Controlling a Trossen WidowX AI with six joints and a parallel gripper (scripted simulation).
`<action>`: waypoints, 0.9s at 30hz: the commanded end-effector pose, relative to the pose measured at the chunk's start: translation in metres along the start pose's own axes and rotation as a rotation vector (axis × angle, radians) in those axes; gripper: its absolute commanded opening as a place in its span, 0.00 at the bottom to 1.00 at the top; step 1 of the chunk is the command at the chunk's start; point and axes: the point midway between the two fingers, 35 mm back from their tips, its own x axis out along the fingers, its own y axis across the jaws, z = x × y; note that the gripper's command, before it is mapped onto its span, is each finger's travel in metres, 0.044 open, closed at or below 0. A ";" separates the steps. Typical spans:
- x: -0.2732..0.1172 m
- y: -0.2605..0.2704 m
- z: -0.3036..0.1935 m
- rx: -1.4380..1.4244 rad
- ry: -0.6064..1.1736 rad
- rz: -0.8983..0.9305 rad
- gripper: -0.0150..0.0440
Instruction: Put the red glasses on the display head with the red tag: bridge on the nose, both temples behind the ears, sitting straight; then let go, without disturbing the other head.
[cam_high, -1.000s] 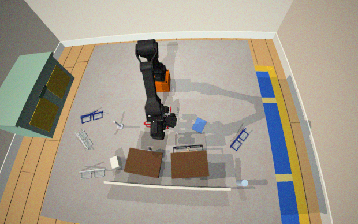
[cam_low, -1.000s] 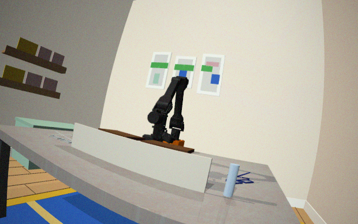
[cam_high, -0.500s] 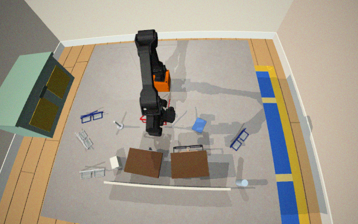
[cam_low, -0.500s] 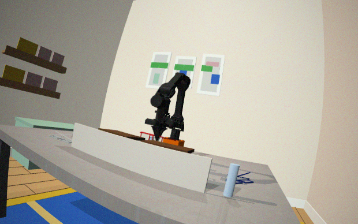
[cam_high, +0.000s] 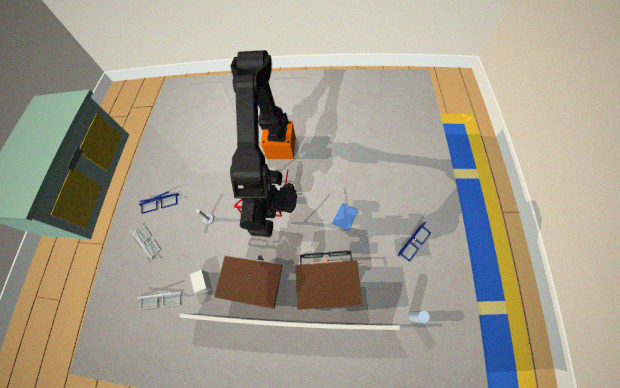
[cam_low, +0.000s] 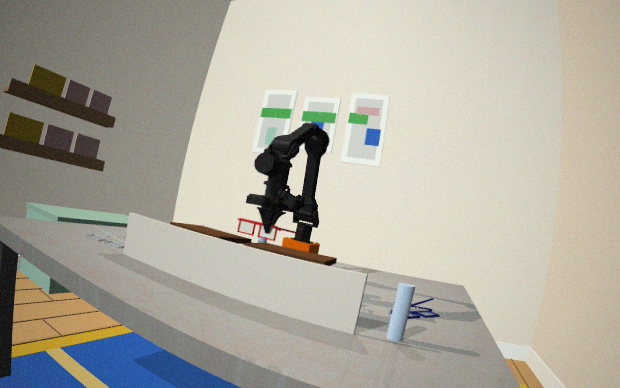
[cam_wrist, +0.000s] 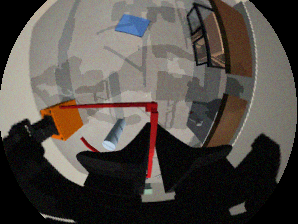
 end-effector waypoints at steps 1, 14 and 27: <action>-0.003 -0.014 -0.022 0.004 0.005 -0.003 0.25; -0.005 -0.046 -0.101 0.004 0.012 -0.004 0.25; -0.004 -0.056 -0.193 0.004 0.017 -0.005 0.25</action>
